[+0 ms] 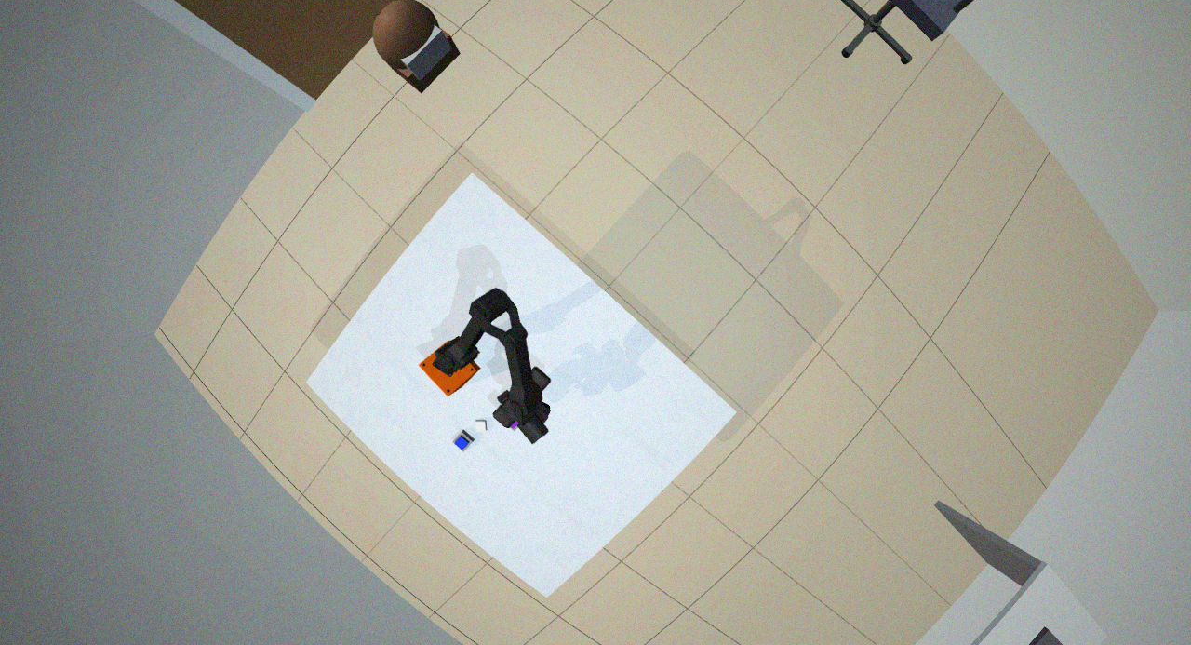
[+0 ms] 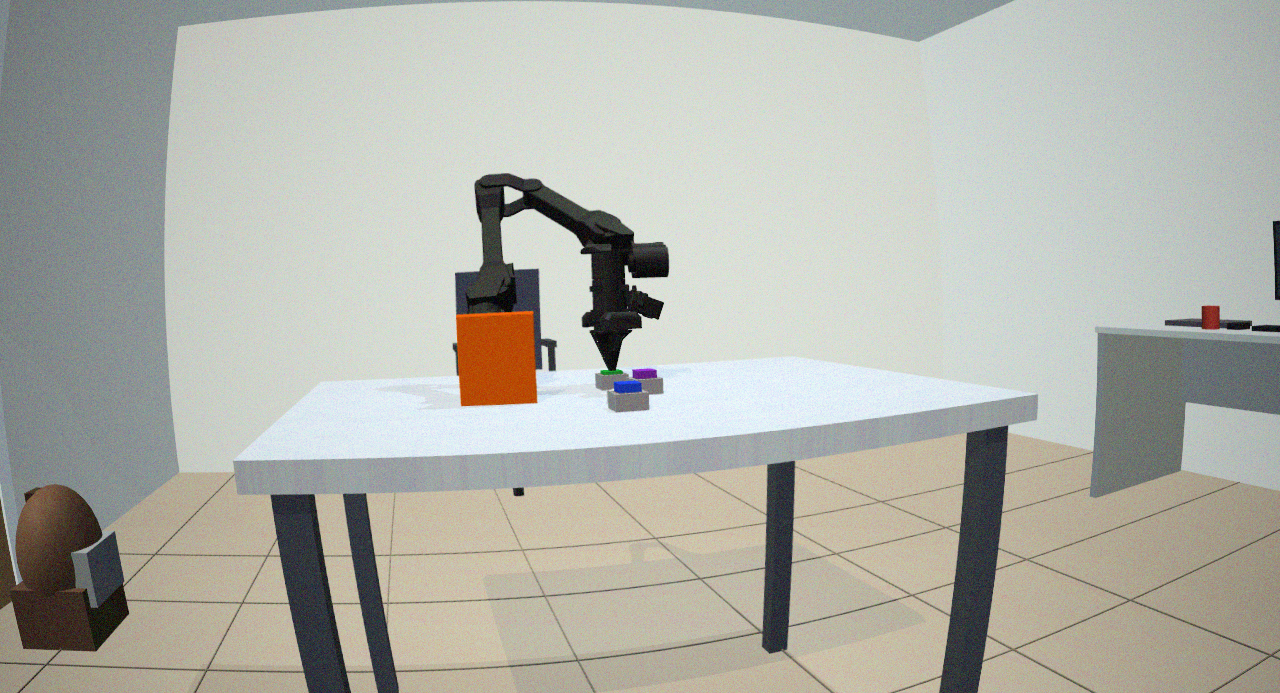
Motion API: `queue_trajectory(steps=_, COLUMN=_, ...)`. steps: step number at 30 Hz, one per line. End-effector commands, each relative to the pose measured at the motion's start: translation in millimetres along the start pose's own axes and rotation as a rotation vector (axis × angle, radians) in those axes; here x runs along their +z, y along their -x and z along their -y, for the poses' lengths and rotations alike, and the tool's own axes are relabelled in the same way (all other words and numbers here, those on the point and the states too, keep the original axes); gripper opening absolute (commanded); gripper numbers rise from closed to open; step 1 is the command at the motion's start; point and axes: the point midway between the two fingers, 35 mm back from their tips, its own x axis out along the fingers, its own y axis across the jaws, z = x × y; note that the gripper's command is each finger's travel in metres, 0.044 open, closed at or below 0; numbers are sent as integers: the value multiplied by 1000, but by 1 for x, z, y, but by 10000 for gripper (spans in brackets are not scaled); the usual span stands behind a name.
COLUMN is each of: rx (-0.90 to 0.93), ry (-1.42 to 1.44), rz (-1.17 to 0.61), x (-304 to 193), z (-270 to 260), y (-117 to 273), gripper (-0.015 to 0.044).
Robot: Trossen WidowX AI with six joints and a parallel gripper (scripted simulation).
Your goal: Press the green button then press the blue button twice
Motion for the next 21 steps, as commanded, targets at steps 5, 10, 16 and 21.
queue_trajectory(steps=5, rx=8, ry=-7, rz=-1, x=-1, z=-1, y=-1, gripper=20)
queue_trajectory(steps=10, rx=8, ry=-7, rz=-1, x=-1, z=-1, y=-1, gripper=20)
queue_trajectory(steps=16, rx=6, ry=-7, rz=-1, x=0, z=0, y=31, gripper=20)
queue_trajectory(steps=21, rx=6, ry=-7, rz=-1, x=0, z=0, y=36, gripper=20)
